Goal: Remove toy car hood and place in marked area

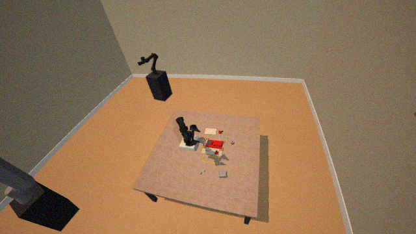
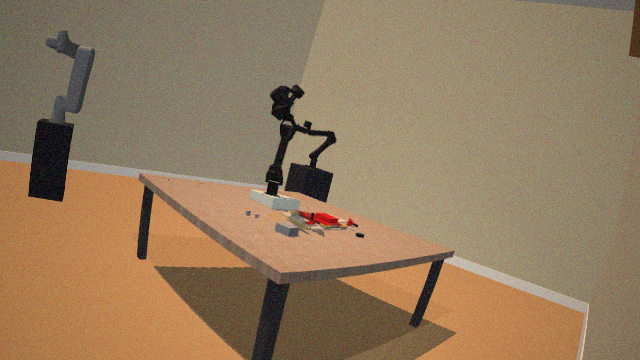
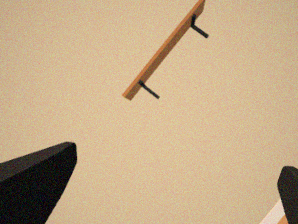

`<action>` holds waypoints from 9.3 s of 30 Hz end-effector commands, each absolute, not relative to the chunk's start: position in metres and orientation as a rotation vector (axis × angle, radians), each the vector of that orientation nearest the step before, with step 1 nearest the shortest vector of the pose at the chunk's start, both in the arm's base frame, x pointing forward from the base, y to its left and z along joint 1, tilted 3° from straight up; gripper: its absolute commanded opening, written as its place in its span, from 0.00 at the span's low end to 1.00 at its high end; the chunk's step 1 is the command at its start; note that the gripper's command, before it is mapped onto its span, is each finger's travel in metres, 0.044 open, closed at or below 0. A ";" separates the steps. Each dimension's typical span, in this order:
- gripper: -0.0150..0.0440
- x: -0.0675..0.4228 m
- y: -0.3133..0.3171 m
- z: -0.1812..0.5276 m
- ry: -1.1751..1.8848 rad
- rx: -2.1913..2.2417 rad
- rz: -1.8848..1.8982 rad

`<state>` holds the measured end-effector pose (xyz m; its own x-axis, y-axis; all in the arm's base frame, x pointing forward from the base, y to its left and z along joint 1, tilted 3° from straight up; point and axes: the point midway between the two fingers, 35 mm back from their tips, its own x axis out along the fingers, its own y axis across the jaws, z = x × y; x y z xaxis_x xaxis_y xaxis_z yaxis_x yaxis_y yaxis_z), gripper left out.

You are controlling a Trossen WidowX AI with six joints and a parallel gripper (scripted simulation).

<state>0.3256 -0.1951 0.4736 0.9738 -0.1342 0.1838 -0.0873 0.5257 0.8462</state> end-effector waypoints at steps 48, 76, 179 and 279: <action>1.00 0.374 0.118 0.104 1.401 0.178 0.075; 1.00 0.335 0.144 0.067 1.597 -0.118 0.157; 1.00 0.332 0.142 0.011 1.597 -0.118 0.157; 0.25 0.339 0.120 0.070 1.603 -0.115 0.153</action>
<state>0.3365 0.1318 0.0706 -0.0392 0.0219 -0.9990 -0.1740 0.9843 0.0284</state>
